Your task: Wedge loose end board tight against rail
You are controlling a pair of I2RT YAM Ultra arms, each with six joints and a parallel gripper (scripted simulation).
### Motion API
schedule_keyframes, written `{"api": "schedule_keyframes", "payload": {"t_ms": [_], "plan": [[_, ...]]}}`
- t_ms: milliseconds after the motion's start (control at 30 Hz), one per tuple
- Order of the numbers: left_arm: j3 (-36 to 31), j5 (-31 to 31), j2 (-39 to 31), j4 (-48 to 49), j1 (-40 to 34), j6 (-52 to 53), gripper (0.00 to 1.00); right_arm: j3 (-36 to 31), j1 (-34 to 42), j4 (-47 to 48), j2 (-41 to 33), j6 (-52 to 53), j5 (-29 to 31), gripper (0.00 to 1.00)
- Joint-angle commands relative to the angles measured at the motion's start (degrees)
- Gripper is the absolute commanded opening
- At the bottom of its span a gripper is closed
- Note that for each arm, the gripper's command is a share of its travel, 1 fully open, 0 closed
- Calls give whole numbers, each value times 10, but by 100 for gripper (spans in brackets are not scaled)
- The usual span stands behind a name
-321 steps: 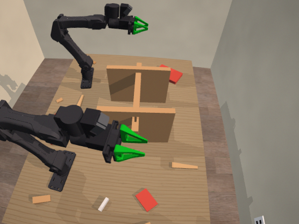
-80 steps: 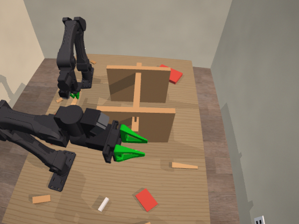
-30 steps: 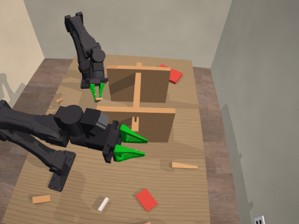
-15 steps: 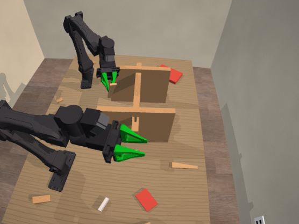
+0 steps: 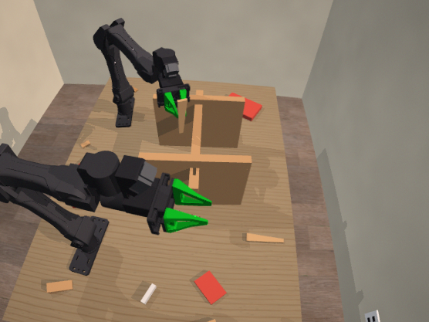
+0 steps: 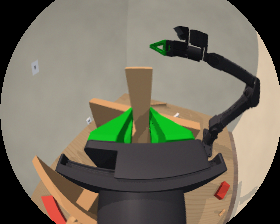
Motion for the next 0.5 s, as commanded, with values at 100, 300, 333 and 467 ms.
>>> {"api": "schedule_keyframes", "payload": {"t_ms": [100,300,333,467], "plan": [[12,201,56,87,24,5,1,23,2,2,-1,-4,2,39],[17,275,99,130,32,-4,1,23,2,2,-1,-4,2,39],[17,275,99,130,32,-4,1,23,2,2,-1,-4,2,39],[-12,282,101,144,36,-13,1,23,2,2,-1,-4,2,39]]}}
